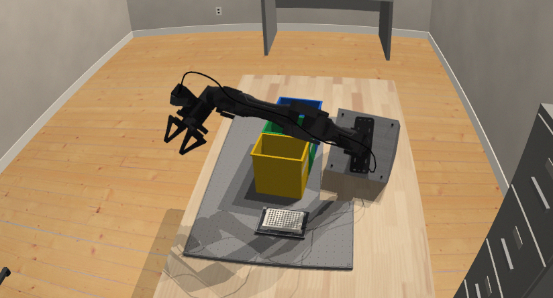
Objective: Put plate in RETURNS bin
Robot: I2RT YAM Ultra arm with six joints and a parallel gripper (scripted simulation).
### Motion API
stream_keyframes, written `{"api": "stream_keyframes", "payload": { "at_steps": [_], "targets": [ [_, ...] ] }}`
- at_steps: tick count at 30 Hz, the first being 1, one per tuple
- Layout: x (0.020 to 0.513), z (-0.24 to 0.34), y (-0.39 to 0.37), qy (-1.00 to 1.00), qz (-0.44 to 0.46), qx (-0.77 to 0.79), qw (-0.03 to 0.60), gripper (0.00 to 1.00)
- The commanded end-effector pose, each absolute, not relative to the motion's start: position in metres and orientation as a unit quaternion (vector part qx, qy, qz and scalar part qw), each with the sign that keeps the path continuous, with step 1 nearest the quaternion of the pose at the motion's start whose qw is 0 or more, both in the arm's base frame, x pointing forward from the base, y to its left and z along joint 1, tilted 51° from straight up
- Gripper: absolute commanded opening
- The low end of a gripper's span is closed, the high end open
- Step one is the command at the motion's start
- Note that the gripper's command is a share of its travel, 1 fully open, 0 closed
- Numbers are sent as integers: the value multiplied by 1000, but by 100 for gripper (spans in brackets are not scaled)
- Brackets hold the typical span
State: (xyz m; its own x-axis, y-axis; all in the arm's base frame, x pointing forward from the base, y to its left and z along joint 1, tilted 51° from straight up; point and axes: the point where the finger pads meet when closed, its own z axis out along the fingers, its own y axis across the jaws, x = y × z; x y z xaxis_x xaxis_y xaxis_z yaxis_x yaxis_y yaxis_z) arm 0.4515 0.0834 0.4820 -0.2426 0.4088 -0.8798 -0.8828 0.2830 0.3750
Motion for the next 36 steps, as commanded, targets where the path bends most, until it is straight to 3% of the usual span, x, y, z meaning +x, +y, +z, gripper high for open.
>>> {"api": "stream_keyframes", "payload": {
  "at_steps": [1,17,25,36],
  "targets": [
    [450,486,80,553,556,-214,583,100],
    [450,486,80,553,556,-214,583,100],
    [459,463,92,631,548,-120,535,100],
    [457,458,92,658,536,-99,520,100]
  ]
}}
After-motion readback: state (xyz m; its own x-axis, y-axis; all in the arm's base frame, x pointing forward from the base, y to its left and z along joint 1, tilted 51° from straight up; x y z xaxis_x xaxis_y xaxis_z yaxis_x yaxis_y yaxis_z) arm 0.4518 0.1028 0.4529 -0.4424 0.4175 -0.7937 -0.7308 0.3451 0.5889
